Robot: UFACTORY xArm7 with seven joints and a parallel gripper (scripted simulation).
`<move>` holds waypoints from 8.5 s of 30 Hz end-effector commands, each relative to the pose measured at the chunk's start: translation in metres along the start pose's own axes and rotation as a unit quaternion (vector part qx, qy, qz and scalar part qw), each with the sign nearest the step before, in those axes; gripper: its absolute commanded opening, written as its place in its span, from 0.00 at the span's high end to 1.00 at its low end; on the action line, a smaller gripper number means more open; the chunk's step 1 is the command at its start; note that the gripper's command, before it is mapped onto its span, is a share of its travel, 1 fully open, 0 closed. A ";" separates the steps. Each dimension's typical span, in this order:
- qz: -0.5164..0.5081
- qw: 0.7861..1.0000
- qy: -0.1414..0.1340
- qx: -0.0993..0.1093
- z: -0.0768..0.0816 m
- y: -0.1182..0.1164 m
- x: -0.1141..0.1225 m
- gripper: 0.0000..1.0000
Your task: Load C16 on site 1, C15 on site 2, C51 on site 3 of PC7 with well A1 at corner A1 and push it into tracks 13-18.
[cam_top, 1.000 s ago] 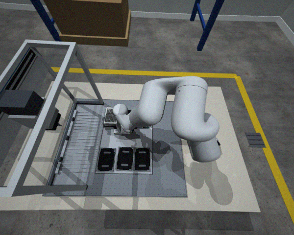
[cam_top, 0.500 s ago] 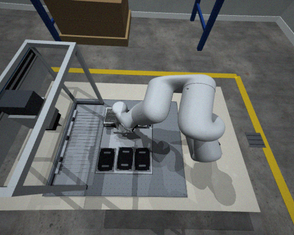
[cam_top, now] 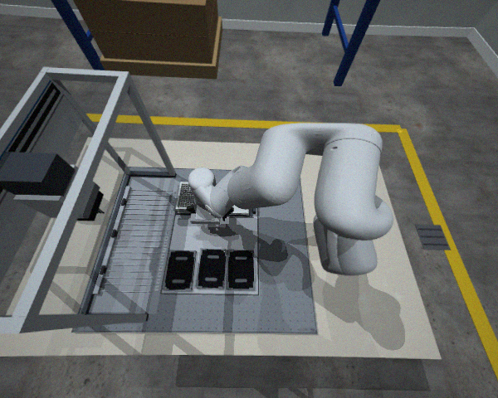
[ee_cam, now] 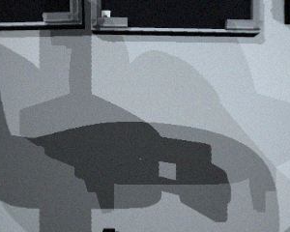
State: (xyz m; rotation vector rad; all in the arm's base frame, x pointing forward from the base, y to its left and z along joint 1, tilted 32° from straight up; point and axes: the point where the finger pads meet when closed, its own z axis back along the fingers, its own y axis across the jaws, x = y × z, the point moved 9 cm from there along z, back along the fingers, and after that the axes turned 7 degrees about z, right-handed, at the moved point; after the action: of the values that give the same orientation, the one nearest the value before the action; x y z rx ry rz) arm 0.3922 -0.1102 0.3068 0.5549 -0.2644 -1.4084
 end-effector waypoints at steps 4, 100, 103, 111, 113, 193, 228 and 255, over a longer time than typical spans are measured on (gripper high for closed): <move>0.000 1.000 -0.001 0.001 0.015 0.001 0.000 0.00; 0.000 1.000 -0.001 0.001 0.075 -0.023 0.189 0.00; 0.000 1.000 -0.001 0.001 0.075 -0.024 0.195 0.00; 0.000 1.000 -0.001 0.001 0.075 -0.024 0.195 0.00; 0.000 1.000 -0.001 0.001 0.075 -0.024 0.195 0.00; 0.000 1.000 -0.001 0.001 -0.020 -0.024 0.195 0.00; 0.000 1.000 -0.001 0.001 -0.037 -0.024 0.196 0.00; 0.000 1.000 -0.001 0.001 -0.040 -0.023 0.192 0.00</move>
State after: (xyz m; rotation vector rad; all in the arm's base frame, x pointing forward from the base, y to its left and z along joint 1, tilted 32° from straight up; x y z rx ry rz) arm 0.4231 -0.2906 0.2311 0.5545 -0.2634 -1.4084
